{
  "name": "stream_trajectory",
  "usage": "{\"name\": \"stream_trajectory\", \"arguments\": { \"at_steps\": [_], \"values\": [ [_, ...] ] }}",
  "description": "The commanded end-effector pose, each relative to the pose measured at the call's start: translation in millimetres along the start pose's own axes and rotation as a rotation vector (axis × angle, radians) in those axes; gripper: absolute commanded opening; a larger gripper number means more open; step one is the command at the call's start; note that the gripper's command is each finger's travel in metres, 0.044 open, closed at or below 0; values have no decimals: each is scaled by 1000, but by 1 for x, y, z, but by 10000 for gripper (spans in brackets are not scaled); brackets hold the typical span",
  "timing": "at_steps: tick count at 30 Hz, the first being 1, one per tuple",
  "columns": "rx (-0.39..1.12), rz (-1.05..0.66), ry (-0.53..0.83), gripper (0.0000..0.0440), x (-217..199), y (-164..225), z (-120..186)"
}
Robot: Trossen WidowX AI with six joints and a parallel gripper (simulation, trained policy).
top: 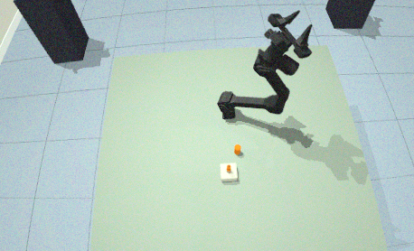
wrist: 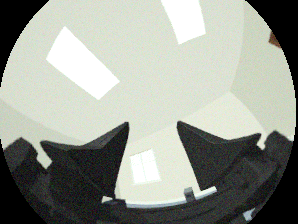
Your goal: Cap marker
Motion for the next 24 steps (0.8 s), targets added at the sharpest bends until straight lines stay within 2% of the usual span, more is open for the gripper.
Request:
{"name": "stream_trajectory", "arguments": {
  "at_steps": [1, 24],
  "values": [
    [-30, 2, -14, 299, 3, -1, -1],
    [-235, -28, -128, 302, 24, -8, -4]
  ]
}}
Point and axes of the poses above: the point midway between the two fingers, 35 mm back from their tips, its own z axis back along the fingers, its own x axis across the jaws, y = z × x, the point moved 9 cm from there along z, back along the fingers, and after that the axes turned 4 degrees about z, right-handed, at the moved point
